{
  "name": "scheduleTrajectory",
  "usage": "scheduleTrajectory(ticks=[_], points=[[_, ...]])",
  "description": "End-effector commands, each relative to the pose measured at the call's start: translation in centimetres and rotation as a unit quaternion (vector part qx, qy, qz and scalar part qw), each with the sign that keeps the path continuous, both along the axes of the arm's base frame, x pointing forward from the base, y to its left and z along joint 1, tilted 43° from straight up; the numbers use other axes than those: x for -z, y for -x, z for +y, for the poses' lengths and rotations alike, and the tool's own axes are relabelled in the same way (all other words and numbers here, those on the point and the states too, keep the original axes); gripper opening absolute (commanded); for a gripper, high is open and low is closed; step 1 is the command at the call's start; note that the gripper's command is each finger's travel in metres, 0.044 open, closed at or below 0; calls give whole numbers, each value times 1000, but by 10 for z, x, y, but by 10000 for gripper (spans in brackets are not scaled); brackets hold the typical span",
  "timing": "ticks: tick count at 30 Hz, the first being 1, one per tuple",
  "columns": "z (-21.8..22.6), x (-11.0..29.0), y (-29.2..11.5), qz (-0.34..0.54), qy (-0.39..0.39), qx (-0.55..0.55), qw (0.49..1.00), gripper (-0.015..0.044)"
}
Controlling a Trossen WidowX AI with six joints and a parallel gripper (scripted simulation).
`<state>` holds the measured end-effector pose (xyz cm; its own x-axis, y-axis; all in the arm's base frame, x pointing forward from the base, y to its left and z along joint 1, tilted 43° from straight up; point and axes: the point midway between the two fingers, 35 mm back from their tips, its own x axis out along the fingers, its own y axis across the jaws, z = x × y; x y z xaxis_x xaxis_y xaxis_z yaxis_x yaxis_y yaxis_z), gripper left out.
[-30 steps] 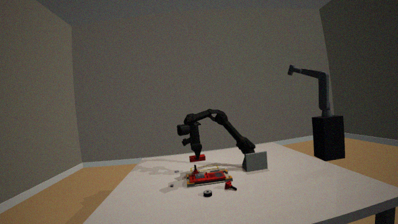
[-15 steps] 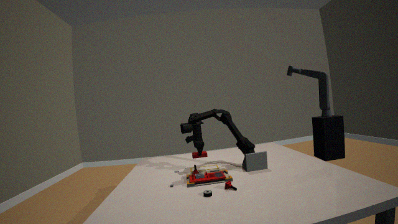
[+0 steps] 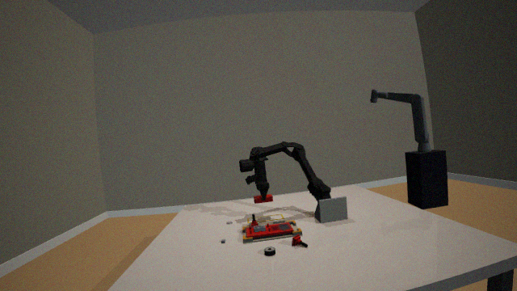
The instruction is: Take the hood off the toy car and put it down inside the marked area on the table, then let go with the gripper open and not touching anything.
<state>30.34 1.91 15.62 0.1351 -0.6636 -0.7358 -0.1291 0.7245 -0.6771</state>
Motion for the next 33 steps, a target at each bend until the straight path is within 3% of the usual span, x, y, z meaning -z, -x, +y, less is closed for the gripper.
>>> scheduleTrajectory(ticks=[1,33], points=[[-2,1,0,1,1,-3,1000,0],[-19,22,-6,1,0,-3,1000,0]])
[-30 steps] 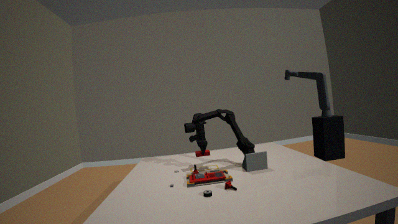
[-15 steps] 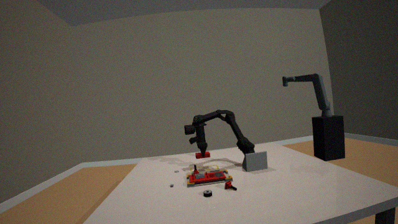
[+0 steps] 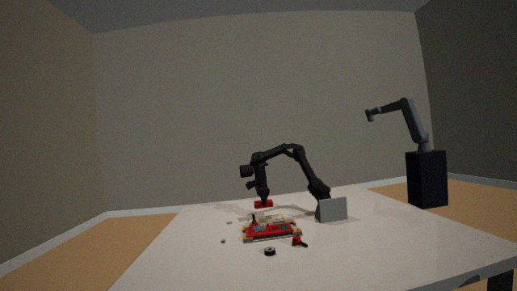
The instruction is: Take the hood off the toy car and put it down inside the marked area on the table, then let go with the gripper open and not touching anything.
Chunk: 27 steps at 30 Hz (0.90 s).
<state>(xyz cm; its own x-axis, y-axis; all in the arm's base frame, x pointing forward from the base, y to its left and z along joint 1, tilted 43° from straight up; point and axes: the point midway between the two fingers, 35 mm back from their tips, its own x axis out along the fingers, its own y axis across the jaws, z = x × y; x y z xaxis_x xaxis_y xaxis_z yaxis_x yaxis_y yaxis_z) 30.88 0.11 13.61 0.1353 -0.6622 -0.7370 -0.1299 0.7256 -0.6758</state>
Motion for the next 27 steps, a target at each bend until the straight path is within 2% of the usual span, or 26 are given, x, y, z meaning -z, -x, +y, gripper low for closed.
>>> scheduleTrajectory(ticks=[1,27], points=[[-2,2,-1,0,1,-2,1000,0],[-17,18,-4,0,2,-2,1000,0]])
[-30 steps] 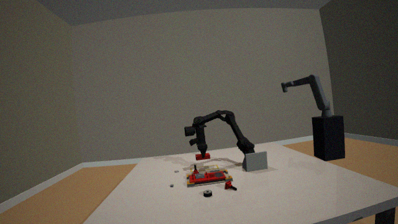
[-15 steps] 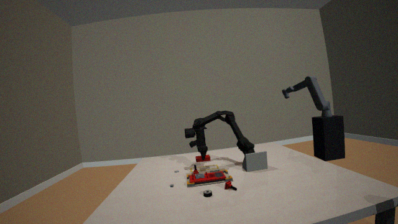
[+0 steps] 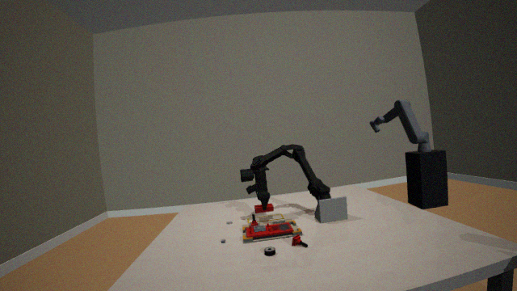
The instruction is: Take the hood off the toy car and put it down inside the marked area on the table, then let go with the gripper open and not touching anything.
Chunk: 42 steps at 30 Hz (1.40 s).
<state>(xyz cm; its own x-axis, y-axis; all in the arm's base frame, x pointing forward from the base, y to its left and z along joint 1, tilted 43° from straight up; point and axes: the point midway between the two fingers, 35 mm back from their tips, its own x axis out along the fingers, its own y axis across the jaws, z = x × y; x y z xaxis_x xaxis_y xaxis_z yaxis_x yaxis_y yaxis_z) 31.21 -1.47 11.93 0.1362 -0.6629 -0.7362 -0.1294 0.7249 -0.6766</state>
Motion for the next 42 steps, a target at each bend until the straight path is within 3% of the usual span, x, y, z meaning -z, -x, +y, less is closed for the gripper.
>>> scheduleTrajectory(ticks=[1,42], points=[[-2,2,0,0,2,-2,1000,0],[-22,22,-2,0,4,-2,1000,0]])
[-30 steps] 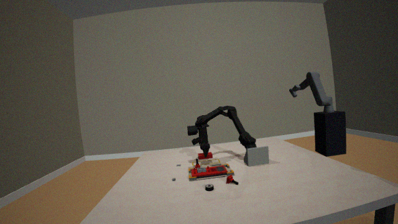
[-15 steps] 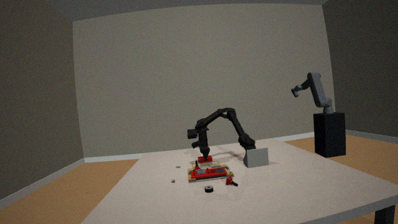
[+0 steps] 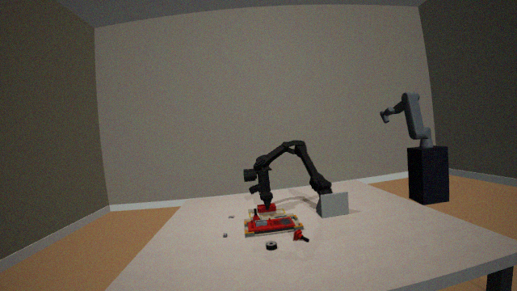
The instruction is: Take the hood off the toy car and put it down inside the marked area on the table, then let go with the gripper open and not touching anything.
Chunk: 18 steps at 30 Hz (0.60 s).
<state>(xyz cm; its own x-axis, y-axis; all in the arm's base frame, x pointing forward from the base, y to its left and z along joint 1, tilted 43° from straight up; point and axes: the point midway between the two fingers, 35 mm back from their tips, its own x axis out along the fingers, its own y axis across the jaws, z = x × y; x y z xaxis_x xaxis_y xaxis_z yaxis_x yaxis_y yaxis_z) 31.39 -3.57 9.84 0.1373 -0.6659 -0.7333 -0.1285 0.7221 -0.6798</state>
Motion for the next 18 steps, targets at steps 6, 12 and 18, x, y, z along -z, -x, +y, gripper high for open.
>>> scheduleTrajectory(ticks=[6,12,18], points=[[-3,3,-1,1,2,-2,1000,0],[-5,5,-1,1,2,-2,1000,0],[-7,7,-2,1,2,-2,1000,0]])
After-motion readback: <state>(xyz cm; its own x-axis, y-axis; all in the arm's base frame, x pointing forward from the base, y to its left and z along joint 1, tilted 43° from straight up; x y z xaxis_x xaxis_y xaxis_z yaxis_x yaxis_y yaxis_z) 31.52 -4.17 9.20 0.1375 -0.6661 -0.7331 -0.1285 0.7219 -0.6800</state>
